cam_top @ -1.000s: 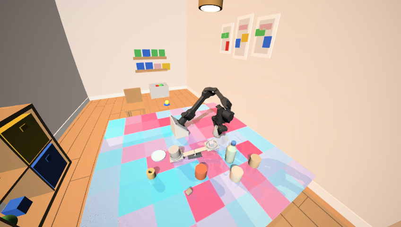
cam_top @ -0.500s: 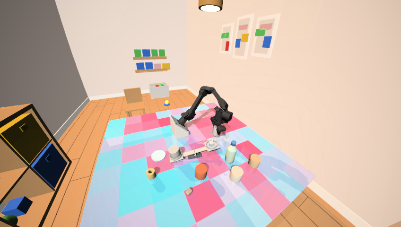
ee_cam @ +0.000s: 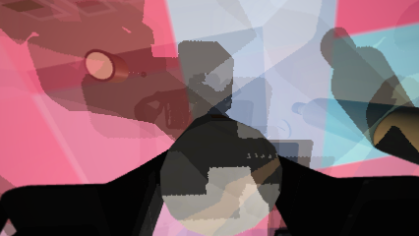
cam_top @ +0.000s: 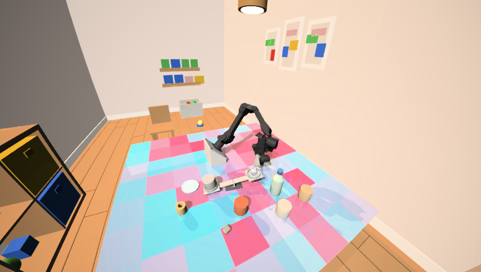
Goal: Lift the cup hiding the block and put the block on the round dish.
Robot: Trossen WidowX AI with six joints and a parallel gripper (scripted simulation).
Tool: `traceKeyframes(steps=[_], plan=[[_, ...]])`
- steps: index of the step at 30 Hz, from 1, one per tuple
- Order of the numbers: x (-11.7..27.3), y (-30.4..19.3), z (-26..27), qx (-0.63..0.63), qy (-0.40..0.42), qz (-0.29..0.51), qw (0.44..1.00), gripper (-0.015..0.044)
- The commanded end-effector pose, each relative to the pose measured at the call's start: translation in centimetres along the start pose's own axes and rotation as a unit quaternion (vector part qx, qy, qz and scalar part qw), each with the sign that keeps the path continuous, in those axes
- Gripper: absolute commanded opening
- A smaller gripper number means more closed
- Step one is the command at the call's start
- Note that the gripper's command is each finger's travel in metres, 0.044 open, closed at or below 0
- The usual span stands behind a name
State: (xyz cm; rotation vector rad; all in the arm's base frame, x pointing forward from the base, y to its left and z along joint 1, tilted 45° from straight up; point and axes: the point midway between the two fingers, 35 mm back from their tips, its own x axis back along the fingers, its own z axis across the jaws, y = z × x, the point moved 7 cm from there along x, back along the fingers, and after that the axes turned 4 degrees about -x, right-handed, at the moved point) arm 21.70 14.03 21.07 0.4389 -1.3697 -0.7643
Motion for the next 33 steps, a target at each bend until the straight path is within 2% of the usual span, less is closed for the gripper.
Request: traceKeyframes(steps=[1, 6, 23, 27, 31, 33], plan=[[-0.5, -0.1, 0.0, -0.003, -0.002, 0.002, 1.000, 0.0000], [-1.4, -0.1, 0.0, -0.003, -0.002, 0.001, 1.000, 0.0000], [0.0, -0.1, -0.1, -0.002, 0.000, 0.002, 1.000, 0.0440], [4.3, -0.1, -0.1, -0.003, -0.002, 0.003, 1.000, 0.0440], [4.6, -0.1, 0.0, -0.003, -0.002, 0.003, 1.000, 0.0440], [4.8, -0.1, -0.1, -0.011, -0.006, 0.000, 1.000, 0.0387]])
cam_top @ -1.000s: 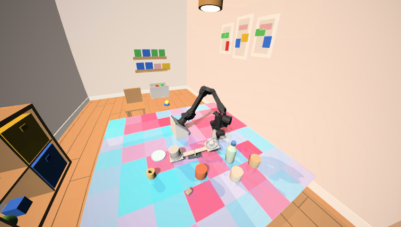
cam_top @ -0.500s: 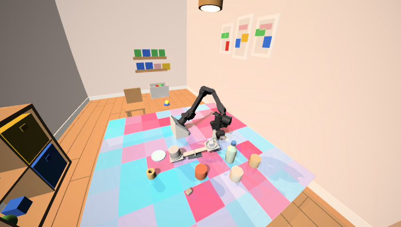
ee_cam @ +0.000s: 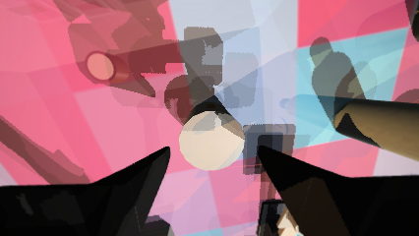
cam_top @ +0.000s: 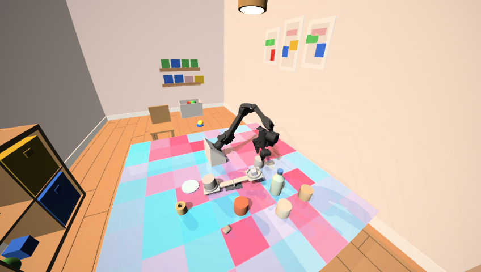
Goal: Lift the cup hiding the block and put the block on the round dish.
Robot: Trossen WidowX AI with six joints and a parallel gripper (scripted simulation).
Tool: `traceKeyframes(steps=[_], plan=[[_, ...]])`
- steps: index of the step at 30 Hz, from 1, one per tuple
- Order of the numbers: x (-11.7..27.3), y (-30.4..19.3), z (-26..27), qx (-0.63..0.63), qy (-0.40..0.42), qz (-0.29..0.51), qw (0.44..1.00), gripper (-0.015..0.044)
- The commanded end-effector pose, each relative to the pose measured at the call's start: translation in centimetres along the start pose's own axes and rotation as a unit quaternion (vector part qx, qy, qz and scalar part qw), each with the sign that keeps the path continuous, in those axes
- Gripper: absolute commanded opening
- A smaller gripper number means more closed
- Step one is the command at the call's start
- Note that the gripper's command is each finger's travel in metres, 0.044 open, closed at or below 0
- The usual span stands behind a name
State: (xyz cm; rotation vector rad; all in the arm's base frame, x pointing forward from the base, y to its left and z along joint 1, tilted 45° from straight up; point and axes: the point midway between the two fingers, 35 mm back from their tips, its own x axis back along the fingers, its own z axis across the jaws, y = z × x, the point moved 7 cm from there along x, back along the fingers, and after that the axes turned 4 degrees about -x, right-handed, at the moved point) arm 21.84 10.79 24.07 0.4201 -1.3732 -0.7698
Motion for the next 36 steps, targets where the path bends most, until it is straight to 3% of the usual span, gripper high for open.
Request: traceKeyframes(steps=[1, 5, 12, 21, 36], plan=[[0.7, 0.0, -0.1, -0.015, -0.006, -0.007, 1.000, 0.0361], [1.5, -0.2, -1.3, -0.035, -0.015, -0.010, 0.999, 0.0260], [2.5, -1.7, -5.6, -0.055, -0.017, -0.001, 0.998, 0.0260], [5.3, -8.4, -14.5, -0.071, 0.000, 0.003, 0.997, 0.0260], [3.6, -8.6, -14.7, -0.071, 0.000, 0.002, 0.997, 0.0260]])
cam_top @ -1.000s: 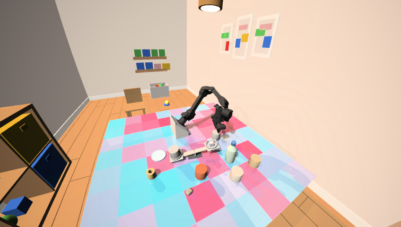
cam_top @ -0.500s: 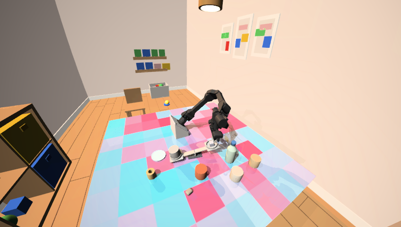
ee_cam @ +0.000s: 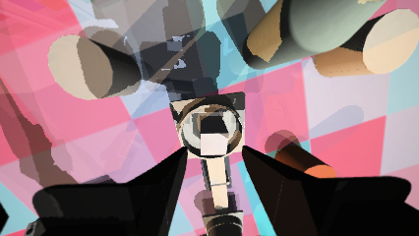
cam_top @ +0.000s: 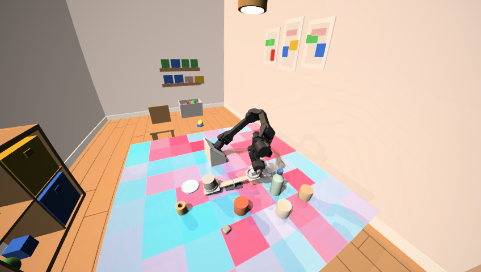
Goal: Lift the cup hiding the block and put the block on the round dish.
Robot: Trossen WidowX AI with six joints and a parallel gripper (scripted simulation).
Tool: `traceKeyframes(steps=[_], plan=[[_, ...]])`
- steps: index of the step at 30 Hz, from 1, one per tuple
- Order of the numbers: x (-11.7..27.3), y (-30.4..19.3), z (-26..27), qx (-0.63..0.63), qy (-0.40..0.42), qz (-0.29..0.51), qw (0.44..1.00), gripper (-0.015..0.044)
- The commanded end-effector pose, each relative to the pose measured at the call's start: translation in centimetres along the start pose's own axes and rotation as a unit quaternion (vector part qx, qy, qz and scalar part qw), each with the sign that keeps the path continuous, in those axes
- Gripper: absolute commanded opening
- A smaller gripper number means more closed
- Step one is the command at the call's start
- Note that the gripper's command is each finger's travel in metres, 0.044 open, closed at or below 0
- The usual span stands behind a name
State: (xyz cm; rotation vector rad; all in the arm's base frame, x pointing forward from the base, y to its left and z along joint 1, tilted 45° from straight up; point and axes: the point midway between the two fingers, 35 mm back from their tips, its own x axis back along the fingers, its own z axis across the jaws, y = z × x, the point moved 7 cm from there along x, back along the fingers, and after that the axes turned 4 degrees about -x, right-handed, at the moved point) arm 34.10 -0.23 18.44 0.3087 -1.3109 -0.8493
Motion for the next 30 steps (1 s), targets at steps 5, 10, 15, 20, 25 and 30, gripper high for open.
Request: traceKeyframes(steps=[5, 10, 15, 20, 25, 30], plan=[[-1.0, -0.1, 0.0, -0.003, -0.001, -0.002, 1.000, 0.0260], [-1.9, -0.1, 0.0, -0.003, -0.001, -0.002, 1.000, 0.0260], [-2.7, -0.1, 0.0, -0.003, -0.001, -0.002, 1.000, 0.0260], [-3.5, -0.1, 0.0, -0.003, -0.001, -0.003, 1.000, 0.0260], [-3.7, -0.1, 0.0, -0.003, -0.001, -0.003, 1.000, 0.0208], [-3.7, -0.1, 0.0, -0.003, -0.001, -0.003, 1.000, 0.0135]])
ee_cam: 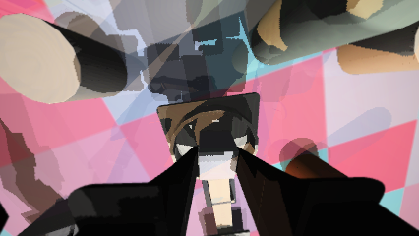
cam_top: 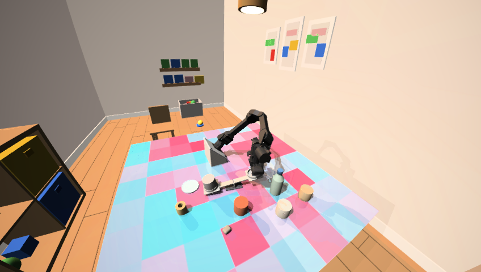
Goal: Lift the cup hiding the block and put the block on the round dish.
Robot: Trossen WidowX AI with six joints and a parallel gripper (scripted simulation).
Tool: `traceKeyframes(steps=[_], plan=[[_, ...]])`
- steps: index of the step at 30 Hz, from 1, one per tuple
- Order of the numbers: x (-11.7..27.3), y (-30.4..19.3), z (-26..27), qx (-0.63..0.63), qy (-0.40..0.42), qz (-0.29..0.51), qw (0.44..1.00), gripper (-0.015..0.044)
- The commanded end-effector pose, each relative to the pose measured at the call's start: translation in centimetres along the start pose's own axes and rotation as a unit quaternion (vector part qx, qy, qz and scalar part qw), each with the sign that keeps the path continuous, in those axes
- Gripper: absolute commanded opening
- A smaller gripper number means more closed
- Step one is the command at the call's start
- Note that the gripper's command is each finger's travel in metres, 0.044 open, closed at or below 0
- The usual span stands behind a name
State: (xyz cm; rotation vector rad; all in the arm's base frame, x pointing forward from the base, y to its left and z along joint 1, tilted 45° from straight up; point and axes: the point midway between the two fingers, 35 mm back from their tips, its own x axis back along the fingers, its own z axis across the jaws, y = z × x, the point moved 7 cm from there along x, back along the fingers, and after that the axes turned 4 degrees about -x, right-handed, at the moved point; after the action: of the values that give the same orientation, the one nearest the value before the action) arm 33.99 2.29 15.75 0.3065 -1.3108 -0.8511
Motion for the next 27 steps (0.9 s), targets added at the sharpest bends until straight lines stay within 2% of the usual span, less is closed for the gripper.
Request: traceKeyframes(steps=[1, 4, 8, 23, 27], plan=[[0.0, 0.0, 0.0, -0.002, 0.000, -0.003, 1.000, 0.0128], [0.0, 0.0, 0.0, -0.002, 0.000, -0.003, 1.000, 0.0108], [0.8, 0.0, -0.1, -0.002, -0.002, -0.003, 1.000, 0.0003], [8.7, -0.1, 0.2, -0.005, -0.015, -0.005, 1.000, 0.0000], [9.4, -0.1, 0.3, -0.005, -0.016, -0.005, 1.000, 0.0000]])
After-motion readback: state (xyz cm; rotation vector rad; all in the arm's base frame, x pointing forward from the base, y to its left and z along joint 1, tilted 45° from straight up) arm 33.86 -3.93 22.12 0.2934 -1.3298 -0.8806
